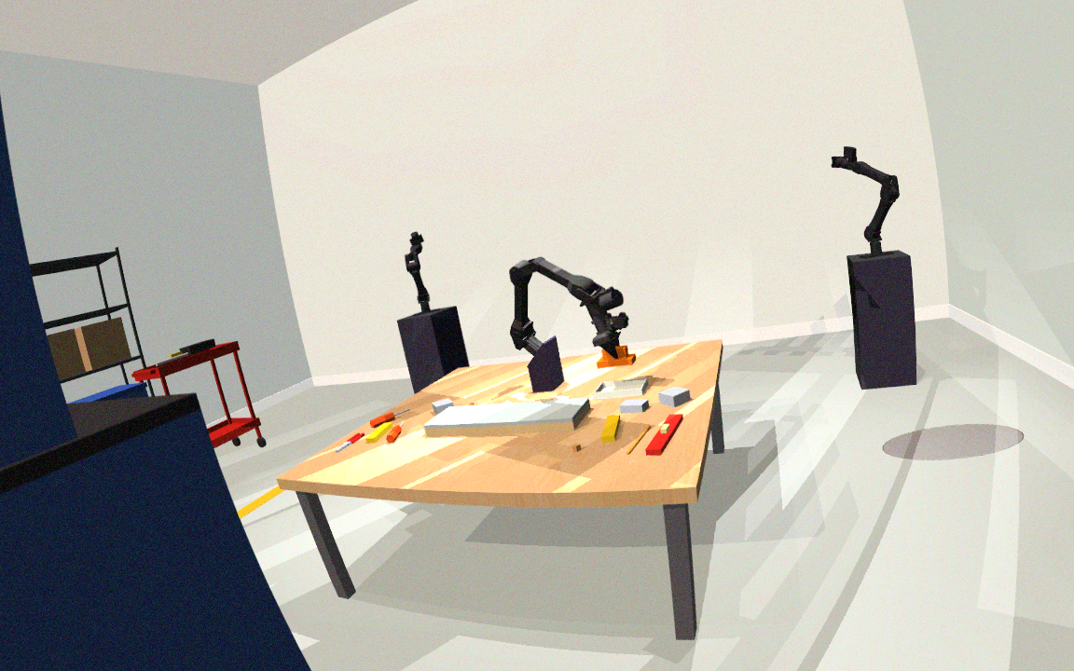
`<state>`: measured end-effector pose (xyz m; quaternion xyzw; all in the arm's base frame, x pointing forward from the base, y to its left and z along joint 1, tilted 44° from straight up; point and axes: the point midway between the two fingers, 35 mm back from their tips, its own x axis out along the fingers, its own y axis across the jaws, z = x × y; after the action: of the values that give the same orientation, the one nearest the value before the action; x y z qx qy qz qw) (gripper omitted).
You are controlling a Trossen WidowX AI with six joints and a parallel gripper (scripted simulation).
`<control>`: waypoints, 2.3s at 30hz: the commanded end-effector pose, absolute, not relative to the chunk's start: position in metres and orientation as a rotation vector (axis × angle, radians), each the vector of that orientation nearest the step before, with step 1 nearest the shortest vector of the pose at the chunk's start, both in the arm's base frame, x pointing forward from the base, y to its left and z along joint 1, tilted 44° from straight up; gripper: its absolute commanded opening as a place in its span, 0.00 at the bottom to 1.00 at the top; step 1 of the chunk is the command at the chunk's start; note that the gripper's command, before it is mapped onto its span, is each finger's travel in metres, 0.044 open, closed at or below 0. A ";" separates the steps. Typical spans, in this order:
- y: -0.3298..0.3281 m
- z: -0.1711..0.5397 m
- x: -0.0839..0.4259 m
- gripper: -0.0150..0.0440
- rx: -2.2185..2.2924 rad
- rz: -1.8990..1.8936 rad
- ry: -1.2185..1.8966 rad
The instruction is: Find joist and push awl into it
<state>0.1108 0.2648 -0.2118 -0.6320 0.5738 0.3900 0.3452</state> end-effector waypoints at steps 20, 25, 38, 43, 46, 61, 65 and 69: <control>0.228 -0.256 0.117 0.25 -1.638 1.020 1.488; 0.218 -0.265 0.118 0.25 -1.639 1.019 1.488; 0.205 -0.278 0.119 0.25 -1.639 1.018 1.489; 0.201 -0.283 0.119 0.25 -1.639 1.018 1.489; 0.201 -0.281 0.118 0.34 -1.636 1.015 1.496; 0.229 -0.256 0.117 1.00 -1.635 1.017 1.495; 0.265 -0.214 0.112 1.00 -1.634 1.019 1.496; 0.260 -0.216 0.124 1.00 -1.619 1.008 1.483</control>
<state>0.1167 0.2728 -0.2154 -0.6278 0.5619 0.4010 0.3596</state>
